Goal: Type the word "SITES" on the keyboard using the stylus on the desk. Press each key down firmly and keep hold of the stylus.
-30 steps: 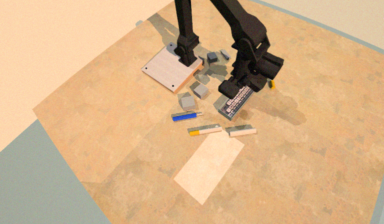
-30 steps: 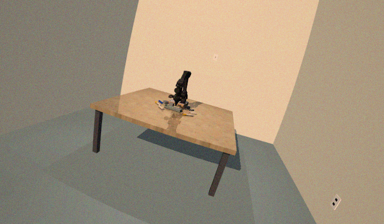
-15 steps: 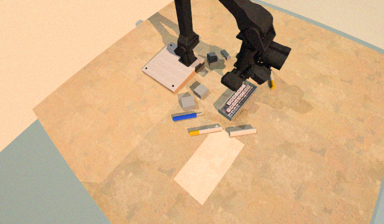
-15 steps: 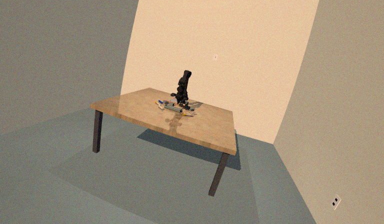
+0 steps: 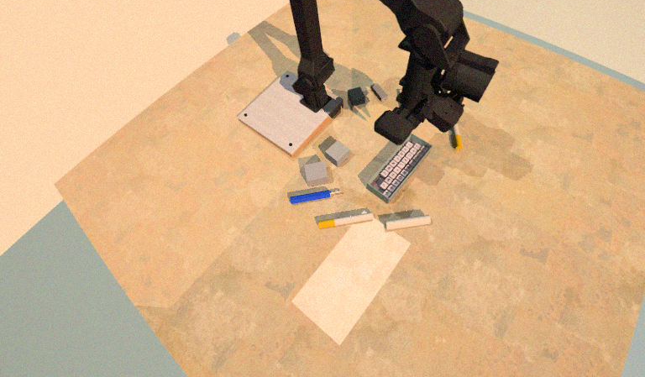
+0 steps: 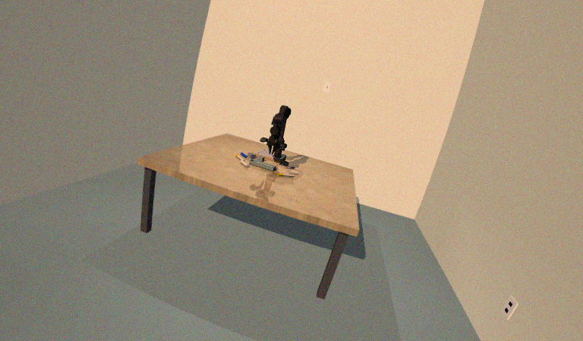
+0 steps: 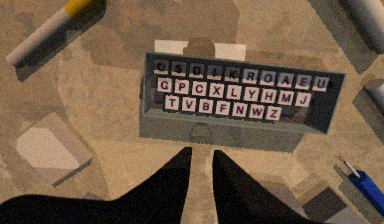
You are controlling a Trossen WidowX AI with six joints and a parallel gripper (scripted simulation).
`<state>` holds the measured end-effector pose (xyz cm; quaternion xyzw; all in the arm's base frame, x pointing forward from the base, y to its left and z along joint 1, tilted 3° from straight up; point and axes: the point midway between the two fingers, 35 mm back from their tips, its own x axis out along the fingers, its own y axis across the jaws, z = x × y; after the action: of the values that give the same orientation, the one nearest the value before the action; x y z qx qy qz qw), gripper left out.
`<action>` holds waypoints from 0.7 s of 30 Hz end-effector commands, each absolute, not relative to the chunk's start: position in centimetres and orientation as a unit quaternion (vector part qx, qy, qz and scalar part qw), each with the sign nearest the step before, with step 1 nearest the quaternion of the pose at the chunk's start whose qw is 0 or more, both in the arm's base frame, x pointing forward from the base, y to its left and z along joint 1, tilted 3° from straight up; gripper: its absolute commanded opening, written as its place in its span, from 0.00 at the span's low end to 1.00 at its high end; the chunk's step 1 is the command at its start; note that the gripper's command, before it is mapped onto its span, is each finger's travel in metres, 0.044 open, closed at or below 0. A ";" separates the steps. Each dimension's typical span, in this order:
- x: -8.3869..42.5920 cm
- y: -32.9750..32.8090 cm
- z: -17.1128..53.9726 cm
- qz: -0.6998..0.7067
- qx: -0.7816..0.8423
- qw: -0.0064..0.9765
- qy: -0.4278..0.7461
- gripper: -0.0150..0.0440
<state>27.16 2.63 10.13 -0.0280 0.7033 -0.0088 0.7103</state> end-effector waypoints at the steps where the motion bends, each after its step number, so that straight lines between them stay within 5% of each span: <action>1: 27.2 2.6 10.1 -0.009 -0.028 0.710 0.703 0.34; 3: 27.2 2.6 10.1 -0.009 -0.028 0.710 0.703 0.25; 13: 27.2 2.6 10.1 -0.009 -0.028 0.710 0.703 0.25; 18: 27.2 1.1 9.9 0.022 -0.038 0.704 0.709 0.48; 21: 27.1 -2.1 9.5 0.086 -0.056 0.697 0.710 0.51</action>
<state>27.28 0.77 9.88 -0.0468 0.7077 0.0393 0.7038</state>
